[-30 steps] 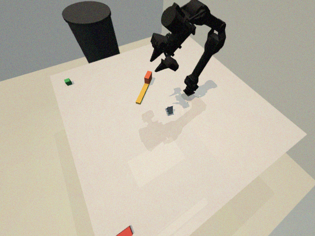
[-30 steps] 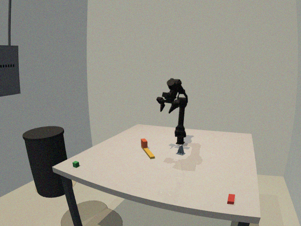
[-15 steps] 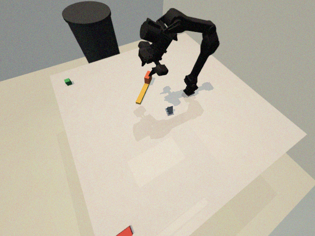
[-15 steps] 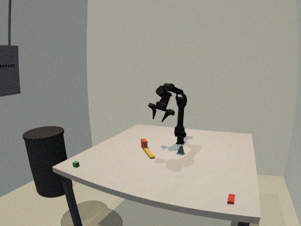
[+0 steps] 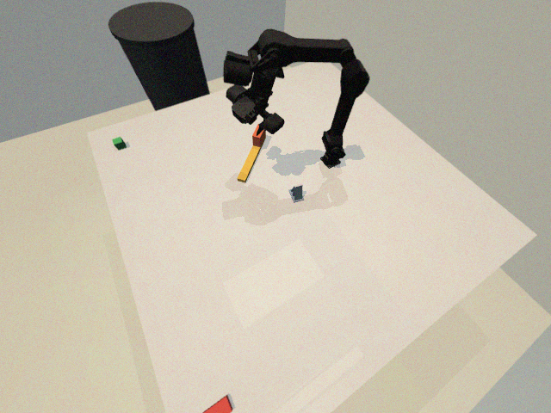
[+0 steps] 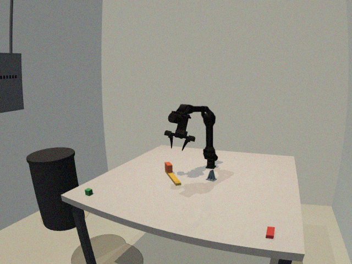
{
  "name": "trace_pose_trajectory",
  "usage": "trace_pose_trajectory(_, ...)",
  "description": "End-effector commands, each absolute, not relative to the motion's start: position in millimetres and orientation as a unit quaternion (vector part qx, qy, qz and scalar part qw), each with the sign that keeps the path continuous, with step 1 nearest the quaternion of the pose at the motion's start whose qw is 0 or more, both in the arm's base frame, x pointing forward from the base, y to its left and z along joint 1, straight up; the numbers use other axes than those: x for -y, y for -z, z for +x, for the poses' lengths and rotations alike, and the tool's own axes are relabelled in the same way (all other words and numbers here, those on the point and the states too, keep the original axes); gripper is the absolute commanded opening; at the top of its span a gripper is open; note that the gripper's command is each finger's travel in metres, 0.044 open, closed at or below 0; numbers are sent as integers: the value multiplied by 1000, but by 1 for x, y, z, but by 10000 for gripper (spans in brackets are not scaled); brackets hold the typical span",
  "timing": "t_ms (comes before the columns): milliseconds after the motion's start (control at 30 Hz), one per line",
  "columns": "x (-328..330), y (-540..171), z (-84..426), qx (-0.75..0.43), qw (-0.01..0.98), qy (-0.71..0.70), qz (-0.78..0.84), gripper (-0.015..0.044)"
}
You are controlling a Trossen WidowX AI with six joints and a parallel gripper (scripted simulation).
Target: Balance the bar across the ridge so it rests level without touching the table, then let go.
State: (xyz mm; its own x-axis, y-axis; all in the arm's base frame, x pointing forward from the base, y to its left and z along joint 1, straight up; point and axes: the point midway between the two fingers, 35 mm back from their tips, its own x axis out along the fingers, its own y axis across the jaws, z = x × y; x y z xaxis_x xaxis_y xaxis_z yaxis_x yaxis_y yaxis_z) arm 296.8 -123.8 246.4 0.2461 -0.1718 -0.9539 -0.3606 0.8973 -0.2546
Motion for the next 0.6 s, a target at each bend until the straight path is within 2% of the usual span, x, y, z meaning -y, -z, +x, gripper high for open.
trace_pose_trajectory(0, 138, -230, 294, -628, 736, -100, -231, 315)
trace_pose_trajectory(567, 186, -176, 273, -653, 667, -244, -263, 315)
